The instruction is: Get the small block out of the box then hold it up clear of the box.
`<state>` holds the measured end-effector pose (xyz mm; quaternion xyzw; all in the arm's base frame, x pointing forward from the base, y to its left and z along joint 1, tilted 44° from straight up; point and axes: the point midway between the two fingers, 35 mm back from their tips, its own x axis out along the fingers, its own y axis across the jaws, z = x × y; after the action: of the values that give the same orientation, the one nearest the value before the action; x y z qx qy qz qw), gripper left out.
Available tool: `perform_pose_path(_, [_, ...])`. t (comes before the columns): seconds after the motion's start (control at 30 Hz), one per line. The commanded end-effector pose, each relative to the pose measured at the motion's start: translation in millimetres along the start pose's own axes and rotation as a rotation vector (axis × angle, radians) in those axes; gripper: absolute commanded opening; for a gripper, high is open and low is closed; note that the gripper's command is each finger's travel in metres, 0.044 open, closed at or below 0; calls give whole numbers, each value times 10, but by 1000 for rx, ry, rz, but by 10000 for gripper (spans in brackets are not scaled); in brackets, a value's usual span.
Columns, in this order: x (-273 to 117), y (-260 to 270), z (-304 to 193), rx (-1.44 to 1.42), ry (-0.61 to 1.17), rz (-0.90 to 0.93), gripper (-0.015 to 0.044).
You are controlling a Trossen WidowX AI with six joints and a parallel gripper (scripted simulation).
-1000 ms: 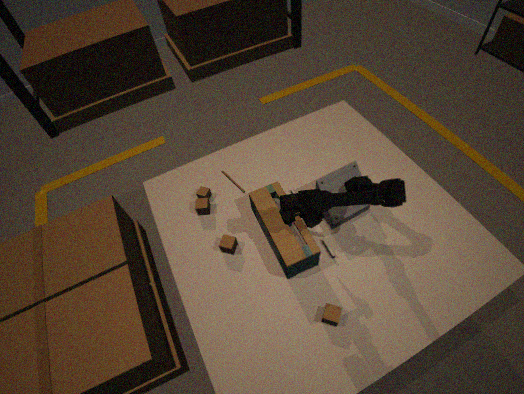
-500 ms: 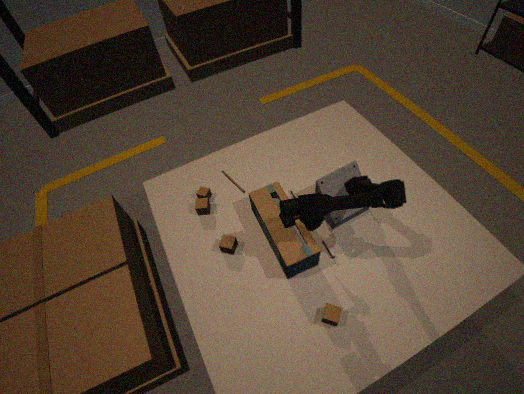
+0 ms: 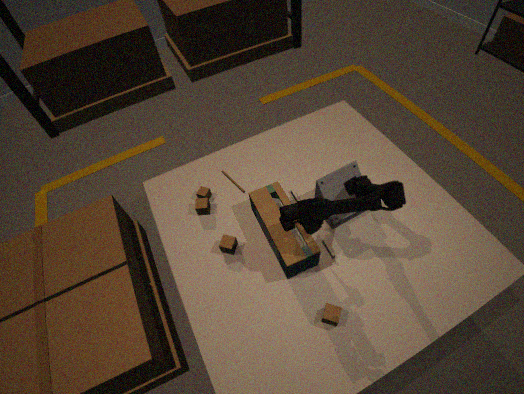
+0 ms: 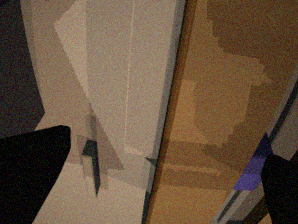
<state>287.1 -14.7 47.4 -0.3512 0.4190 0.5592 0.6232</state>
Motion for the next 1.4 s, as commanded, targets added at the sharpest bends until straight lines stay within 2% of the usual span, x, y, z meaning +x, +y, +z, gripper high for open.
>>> perform_pose_path(0.0, [76, 14, 25, 5, -4, 3, 400])
perform_pose_path(0.77, [410, 56, 161, 5, -8, 4, 400])
perform_pose_path(1.37, [478, 57, -193, 9, -2, 5, 400])
